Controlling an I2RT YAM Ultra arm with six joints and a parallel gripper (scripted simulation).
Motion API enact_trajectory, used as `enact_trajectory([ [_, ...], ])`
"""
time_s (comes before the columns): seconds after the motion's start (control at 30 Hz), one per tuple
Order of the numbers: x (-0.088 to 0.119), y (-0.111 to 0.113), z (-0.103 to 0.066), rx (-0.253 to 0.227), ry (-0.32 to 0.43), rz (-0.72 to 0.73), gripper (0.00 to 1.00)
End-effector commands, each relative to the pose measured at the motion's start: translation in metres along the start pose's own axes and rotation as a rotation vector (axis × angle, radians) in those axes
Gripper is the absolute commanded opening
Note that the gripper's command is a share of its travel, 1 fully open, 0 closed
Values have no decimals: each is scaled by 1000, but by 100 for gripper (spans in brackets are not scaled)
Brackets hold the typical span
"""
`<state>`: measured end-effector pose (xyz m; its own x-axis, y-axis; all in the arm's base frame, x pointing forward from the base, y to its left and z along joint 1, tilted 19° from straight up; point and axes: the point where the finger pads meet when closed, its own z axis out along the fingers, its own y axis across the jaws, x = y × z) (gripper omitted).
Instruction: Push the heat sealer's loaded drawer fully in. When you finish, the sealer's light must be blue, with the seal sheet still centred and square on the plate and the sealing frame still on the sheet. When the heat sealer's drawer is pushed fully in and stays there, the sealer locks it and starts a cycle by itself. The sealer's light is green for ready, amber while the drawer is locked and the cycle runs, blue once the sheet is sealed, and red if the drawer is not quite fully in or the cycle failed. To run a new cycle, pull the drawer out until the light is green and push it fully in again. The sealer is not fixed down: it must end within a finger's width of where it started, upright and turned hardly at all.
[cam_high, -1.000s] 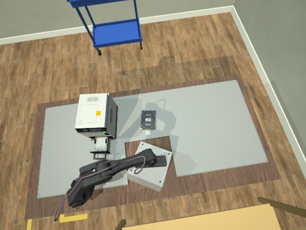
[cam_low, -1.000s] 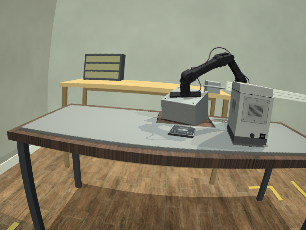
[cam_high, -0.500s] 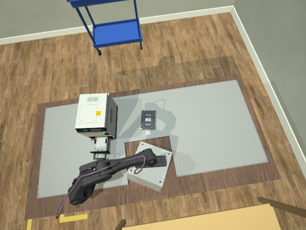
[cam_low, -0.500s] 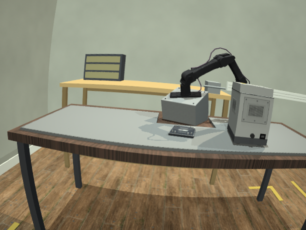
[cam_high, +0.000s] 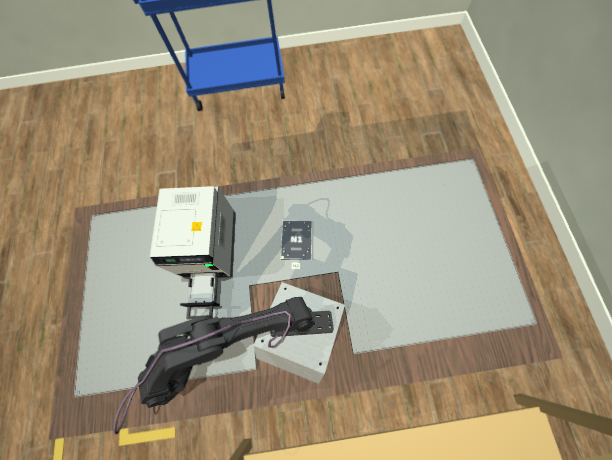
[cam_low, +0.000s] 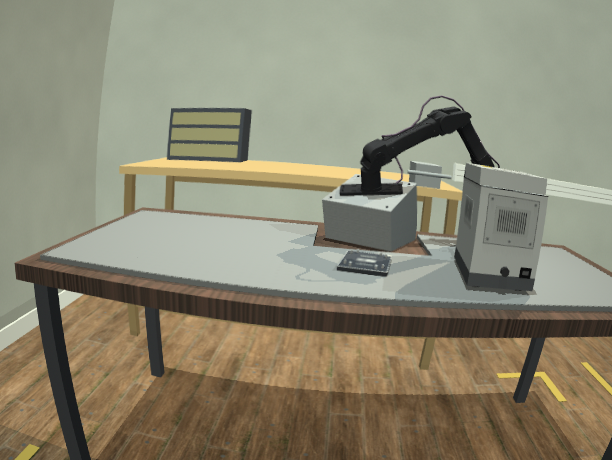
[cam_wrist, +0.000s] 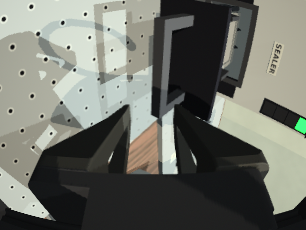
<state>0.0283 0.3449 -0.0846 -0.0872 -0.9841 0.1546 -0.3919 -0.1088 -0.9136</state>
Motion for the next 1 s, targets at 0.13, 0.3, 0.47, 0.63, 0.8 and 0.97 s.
enact_trajectory([
  [0.13,-11,-15,-6,-10,-46,48,30],
  [0.3,-9,-15,-1,-7,-40,42,30],
  [0.47,-9,-15,4,-6,-35,41,30],
  [0.63,-9,-14,3,-4,-46,37,30],
  [0.8,-9,-15,10,-6,-36,43,30],
  [0.97,-9,-13,7,-3,-49,36,30],
])
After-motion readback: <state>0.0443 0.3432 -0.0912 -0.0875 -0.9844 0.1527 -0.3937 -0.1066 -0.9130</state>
